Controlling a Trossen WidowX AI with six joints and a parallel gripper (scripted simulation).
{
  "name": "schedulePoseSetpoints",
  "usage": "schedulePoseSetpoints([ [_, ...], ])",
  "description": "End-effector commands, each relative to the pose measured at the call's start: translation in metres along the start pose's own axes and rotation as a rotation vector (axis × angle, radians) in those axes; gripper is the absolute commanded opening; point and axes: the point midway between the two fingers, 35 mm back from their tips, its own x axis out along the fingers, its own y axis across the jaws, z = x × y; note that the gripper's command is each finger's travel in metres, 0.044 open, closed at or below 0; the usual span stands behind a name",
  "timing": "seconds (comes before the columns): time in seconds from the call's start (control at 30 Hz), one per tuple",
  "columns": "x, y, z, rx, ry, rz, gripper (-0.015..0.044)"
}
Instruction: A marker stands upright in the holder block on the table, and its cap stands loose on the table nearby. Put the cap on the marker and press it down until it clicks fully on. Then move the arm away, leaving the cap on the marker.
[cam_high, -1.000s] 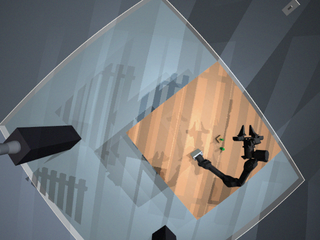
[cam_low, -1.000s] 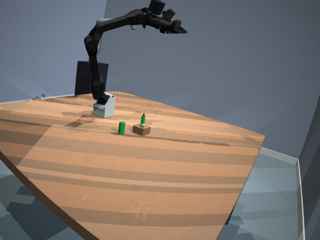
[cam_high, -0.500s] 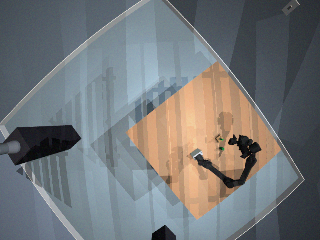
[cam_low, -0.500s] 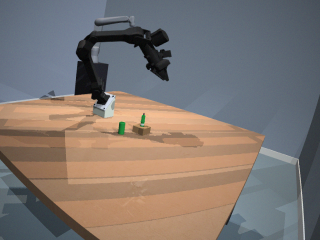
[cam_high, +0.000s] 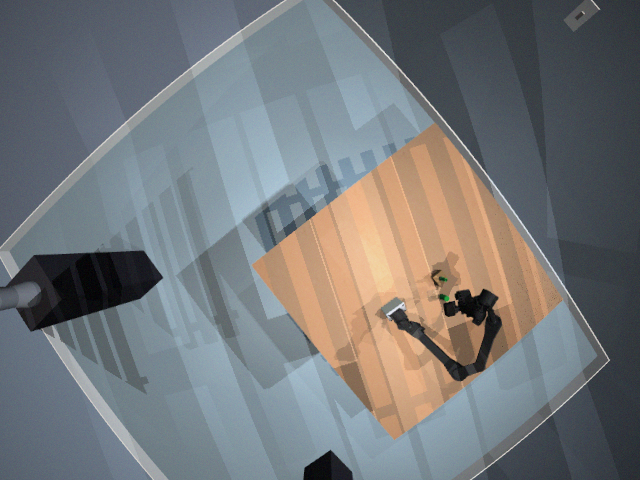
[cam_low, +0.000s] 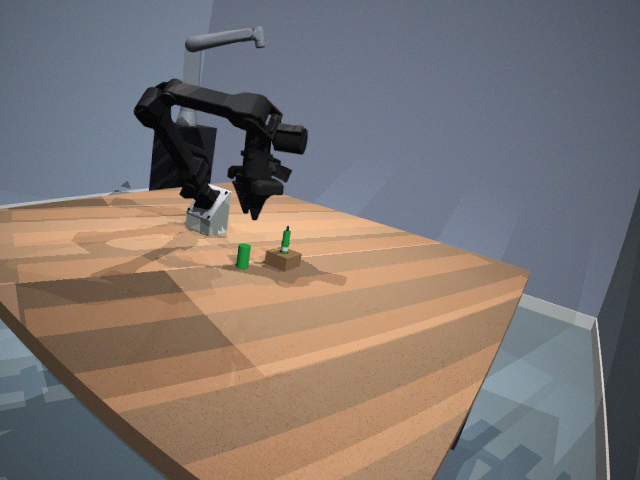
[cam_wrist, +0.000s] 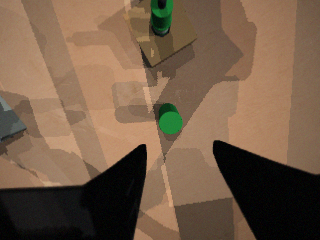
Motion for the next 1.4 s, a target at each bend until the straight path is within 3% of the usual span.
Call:
schedulePoseSetpoints([
  [0.0, 0.003, 0.005, -0.007, -0.031, 0.03, 0.003, 0.0246],
  [0.47, 0.051, 0.002, -0.006, -0.03, 0.031, 0.002, 0.0246],
  [1.37, 0.09, 0.001, -0.006, -0.029, 0.03, 0.002, 0.0246],
])
